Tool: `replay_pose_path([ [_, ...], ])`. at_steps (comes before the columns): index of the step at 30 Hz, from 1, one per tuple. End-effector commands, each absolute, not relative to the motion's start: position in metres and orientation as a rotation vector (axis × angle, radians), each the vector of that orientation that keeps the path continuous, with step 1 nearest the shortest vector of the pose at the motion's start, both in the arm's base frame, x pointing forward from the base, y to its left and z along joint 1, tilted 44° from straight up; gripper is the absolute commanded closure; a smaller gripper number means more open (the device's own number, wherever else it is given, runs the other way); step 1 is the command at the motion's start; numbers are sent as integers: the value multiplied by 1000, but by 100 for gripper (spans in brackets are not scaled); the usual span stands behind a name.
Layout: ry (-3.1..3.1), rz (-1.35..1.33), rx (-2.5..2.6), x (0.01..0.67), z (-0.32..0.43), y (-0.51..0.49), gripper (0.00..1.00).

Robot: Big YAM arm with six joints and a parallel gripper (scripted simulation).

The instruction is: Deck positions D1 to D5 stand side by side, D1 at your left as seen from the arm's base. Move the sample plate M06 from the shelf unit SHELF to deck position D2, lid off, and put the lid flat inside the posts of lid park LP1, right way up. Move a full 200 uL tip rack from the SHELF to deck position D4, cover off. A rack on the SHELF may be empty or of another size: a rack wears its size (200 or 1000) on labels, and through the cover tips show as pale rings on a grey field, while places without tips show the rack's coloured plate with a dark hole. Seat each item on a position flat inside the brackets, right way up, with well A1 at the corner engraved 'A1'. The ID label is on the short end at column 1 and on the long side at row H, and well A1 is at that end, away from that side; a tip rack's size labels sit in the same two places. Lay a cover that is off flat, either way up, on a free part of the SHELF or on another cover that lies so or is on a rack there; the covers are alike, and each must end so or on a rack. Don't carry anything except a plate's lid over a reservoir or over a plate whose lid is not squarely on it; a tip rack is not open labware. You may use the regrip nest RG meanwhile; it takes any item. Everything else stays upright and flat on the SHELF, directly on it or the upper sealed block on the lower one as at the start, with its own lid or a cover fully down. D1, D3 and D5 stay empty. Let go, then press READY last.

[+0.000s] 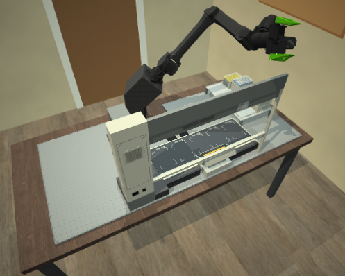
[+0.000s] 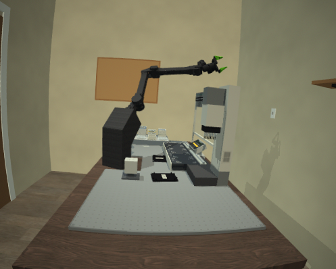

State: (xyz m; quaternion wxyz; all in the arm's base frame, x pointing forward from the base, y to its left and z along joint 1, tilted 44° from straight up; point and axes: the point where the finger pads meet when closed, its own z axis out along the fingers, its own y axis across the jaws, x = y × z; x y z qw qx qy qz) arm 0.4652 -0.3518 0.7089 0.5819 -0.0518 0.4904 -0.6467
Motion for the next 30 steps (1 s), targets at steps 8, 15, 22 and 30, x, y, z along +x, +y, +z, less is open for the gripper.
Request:
replay_pose_path([
  [8,1137,-1516,-116,461,714,-352,0],
  [15,1137,-1516,-116,461,714,-352,0],
  [22,1215,-1425,-90,448,702,-328,0],
  [30,1358,-1308,-68,436,670,-308,0],
])
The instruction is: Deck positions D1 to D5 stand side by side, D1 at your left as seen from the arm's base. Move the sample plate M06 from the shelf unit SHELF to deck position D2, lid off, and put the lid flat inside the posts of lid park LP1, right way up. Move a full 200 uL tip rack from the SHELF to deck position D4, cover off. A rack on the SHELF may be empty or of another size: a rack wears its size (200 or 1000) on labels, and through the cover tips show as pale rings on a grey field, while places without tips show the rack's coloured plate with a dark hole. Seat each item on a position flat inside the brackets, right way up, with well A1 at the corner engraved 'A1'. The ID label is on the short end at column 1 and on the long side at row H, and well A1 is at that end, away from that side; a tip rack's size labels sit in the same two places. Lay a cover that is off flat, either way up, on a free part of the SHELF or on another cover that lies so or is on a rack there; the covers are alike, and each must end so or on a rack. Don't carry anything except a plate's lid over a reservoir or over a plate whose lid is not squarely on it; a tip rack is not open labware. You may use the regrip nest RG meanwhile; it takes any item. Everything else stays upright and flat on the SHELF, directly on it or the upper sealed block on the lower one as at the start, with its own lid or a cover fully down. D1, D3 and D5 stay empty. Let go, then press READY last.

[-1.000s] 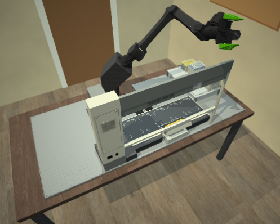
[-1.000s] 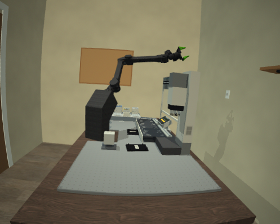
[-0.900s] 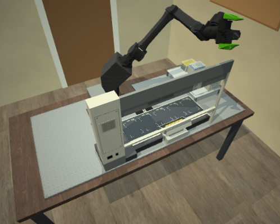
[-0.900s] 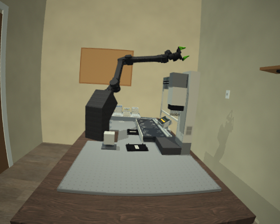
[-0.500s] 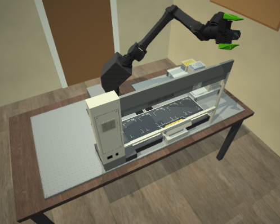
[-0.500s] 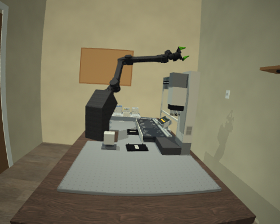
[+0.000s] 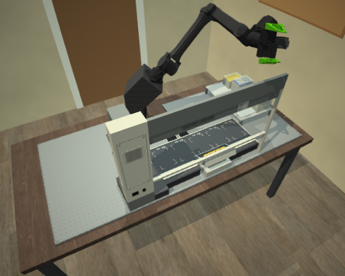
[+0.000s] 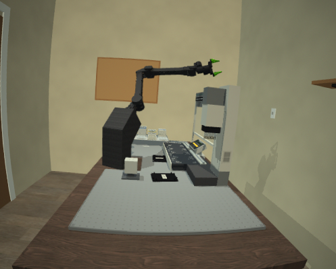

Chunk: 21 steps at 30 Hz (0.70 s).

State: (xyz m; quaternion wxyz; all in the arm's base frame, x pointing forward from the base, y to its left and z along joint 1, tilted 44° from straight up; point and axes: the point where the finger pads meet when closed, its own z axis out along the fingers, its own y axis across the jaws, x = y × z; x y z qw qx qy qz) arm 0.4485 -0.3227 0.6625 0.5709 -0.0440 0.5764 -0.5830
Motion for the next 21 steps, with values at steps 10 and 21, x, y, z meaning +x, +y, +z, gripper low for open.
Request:
replay_pose_path([
  [10,1496,-1183,-46,423,638,-288,0],
  [21,1643,-1033,-21,409,602,-265,0],
])
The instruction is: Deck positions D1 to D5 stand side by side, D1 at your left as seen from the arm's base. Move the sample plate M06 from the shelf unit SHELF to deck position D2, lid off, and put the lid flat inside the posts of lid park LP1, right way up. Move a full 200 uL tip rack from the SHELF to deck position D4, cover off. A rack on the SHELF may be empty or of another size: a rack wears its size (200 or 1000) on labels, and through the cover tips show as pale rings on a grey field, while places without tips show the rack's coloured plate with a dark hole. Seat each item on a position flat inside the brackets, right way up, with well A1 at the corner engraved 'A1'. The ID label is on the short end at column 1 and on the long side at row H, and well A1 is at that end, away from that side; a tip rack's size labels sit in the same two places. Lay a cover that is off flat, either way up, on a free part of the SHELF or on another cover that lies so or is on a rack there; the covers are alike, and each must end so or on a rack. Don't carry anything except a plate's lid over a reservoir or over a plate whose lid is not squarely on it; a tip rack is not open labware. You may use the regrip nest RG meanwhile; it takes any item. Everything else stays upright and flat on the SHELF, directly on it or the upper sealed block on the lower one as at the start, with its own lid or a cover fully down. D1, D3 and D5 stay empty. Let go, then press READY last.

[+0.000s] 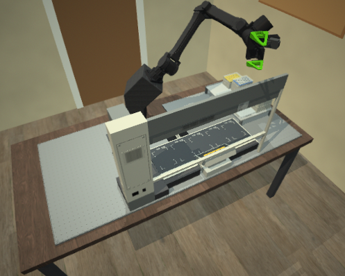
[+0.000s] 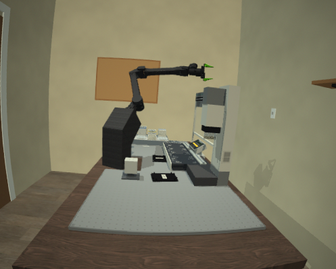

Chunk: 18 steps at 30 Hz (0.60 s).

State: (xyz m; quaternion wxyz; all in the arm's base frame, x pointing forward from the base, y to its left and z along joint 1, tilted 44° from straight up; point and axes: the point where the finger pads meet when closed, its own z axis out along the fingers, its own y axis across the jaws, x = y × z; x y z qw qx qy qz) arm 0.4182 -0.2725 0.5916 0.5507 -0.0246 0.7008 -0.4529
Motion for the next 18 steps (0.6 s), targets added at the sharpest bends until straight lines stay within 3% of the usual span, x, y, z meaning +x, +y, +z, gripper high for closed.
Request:
replay_pose_path([
  [1,1640,-1043,6,399,611,-271,0],
  [18,1866,-767,42,379,550,-229,0],
])
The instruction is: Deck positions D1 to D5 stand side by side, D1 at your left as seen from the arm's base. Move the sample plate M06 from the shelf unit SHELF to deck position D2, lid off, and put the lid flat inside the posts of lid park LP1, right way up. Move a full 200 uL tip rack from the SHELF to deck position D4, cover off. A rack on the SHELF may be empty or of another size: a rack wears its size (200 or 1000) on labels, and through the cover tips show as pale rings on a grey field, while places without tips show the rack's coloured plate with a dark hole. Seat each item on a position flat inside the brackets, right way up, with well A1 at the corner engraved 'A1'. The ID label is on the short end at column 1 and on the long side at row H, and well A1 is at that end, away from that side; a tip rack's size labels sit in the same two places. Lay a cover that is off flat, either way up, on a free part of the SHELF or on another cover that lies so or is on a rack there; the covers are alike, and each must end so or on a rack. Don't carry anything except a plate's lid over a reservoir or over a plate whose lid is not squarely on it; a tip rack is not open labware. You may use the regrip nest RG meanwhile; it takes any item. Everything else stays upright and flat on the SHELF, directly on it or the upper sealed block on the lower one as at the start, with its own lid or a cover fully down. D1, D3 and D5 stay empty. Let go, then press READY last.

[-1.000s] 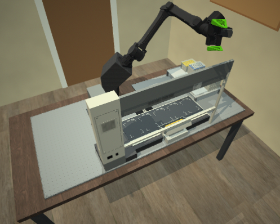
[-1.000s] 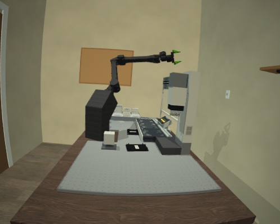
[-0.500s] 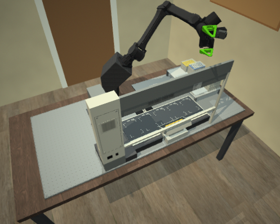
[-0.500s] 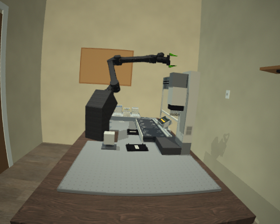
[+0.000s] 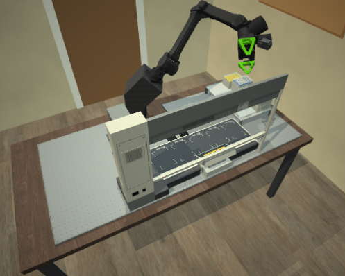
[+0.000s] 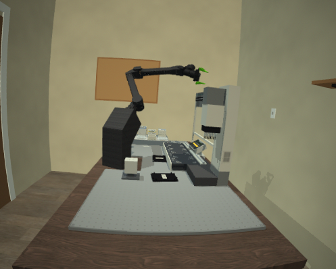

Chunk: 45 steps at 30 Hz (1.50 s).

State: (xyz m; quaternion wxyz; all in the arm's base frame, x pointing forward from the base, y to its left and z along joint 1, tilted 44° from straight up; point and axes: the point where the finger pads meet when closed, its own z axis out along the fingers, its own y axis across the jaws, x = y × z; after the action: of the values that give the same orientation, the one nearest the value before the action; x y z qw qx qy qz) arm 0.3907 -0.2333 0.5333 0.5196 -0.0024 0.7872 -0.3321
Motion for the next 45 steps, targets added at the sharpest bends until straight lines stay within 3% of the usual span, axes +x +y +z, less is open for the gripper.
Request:
replay_pose_path([
  [1,1897,-741,42,380,536,-226,0],
  [45,2372,81,193,316,371,-128,0],
])
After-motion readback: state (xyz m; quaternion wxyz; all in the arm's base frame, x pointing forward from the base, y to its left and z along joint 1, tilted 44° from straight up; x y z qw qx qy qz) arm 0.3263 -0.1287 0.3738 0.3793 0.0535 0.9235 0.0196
